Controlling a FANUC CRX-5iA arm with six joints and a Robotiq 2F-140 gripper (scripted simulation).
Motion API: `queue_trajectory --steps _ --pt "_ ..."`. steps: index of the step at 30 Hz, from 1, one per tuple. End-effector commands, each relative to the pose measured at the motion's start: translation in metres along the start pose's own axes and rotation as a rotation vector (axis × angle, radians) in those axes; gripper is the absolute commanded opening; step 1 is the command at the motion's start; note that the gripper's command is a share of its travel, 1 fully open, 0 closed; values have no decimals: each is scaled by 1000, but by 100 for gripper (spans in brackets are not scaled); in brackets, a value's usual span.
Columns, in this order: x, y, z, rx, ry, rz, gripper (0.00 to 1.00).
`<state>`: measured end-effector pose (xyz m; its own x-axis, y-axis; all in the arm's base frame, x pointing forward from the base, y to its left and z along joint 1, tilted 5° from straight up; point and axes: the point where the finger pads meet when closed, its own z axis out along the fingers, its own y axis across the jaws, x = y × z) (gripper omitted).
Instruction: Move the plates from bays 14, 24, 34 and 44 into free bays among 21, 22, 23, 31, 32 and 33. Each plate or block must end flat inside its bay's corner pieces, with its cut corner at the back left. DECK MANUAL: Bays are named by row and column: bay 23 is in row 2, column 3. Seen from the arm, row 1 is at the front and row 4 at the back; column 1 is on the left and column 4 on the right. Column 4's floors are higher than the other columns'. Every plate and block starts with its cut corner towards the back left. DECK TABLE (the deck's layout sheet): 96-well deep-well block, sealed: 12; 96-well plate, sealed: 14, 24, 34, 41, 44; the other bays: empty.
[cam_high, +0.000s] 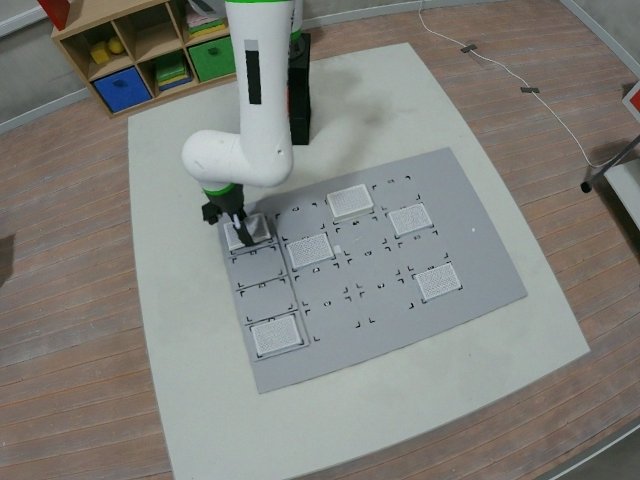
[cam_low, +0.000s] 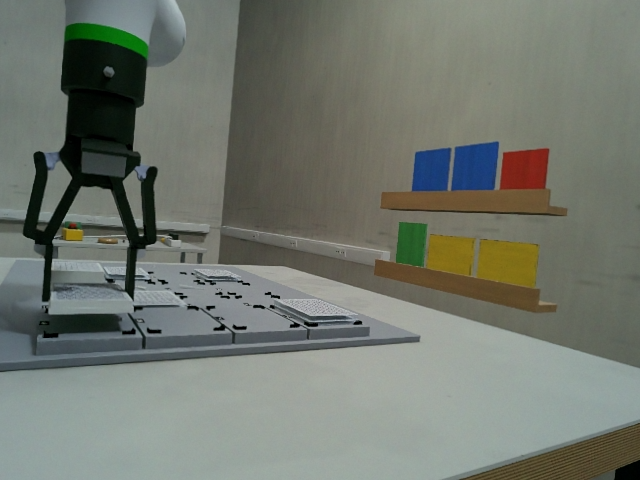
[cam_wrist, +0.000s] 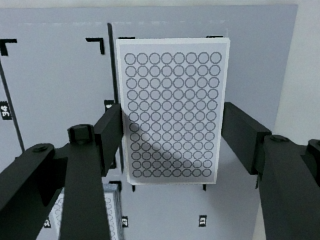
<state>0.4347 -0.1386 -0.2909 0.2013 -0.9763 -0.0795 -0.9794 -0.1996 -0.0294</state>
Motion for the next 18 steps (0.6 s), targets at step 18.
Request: queue_trajectory --steps 18 --pt "0 -1 -25 1 1 0 10"
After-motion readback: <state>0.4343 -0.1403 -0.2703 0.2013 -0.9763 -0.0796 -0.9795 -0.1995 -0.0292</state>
